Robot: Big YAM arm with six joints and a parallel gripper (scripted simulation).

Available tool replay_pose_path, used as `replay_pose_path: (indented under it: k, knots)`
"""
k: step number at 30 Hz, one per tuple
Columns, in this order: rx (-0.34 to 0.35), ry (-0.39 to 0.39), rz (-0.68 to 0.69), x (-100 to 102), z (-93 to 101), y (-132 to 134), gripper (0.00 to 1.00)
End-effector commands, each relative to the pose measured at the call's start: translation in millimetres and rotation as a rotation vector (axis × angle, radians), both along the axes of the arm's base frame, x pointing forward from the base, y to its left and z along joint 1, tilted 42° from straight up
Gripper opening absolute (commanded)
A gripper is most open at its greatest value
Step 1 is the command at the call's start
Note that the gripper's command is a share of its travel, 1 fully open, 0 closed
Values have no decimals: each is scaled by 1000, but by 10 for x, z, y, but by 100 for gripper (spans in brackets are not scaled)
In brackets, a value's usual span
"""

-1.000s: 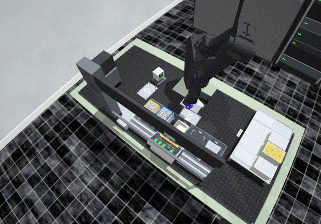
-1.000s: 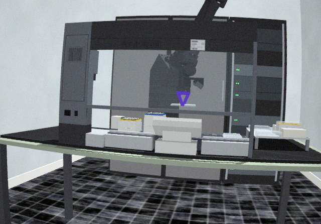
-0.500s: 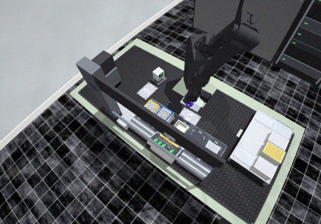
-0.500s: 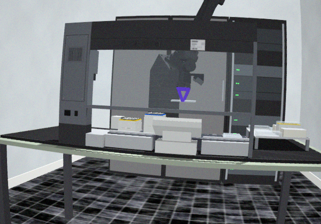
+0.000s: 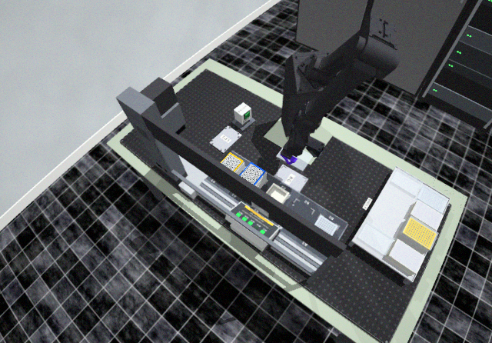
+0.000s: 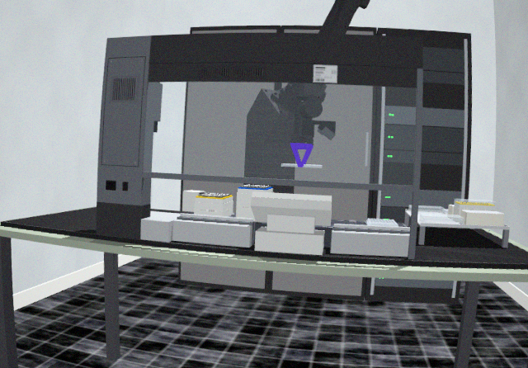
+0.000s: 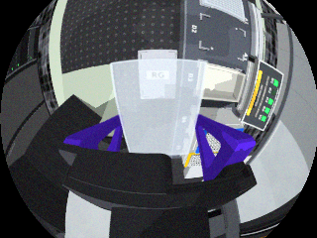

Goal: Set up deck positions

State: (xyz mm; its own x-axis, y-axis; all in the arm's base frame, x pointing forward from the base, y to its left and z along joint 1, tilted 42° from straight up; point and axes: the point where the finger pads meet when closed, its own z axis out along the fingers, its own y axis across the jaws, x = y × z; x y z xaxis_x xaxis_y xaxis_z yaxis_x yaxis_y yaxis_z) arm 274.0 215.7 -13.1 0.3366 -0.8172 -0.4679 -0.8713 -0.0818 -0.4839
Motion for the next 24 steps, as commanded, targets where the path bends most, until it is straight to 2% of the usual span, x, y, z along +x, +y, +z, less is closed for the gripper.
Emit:
replay_pose_path:
  k: [1,6,7,21,24]
  knots:
    - [-6,24,5,-153,-99,-23,0]
    - [-6,24,-3,-137,-99,-42,0]
    - [6,28,-20,-84,-67,-21,0]
    - [106,185,-229,-76,-57,-22,0]
    - [113,196,-243,-77,-57,-21,0]
